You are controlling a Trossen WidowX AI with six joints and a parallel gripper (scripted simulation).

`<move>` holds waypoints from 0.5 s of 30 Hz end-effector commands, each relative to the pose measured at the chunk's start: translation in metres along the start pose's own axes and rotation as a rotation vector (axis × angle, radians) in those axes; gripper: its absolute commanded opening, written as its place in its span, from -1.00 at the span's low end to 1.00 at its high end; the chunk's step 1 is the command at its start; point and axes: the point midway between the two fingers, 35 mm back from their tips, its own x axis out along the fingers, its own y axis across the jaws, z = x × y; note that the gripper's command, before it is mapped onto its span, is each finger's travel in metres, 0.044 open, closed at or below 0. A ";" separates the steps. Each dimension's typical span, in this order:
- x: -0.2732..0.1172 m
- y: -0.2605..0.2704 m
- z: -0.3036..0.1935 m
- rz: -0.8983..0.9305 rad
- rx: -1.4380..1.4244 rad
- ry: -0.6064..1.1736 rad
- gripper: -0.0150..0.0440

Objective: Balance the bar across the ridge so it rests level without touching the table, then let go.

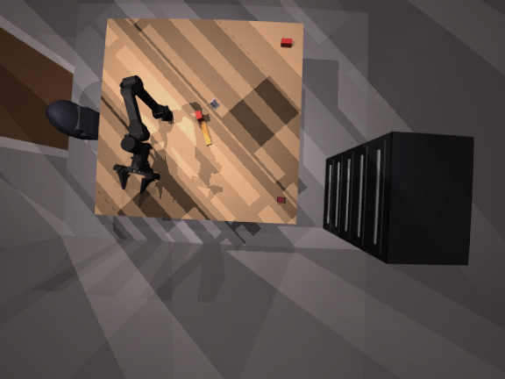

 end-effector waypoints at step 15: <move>-0.016 -0.046 0.036 -0.105 0.335 -0.178 0.58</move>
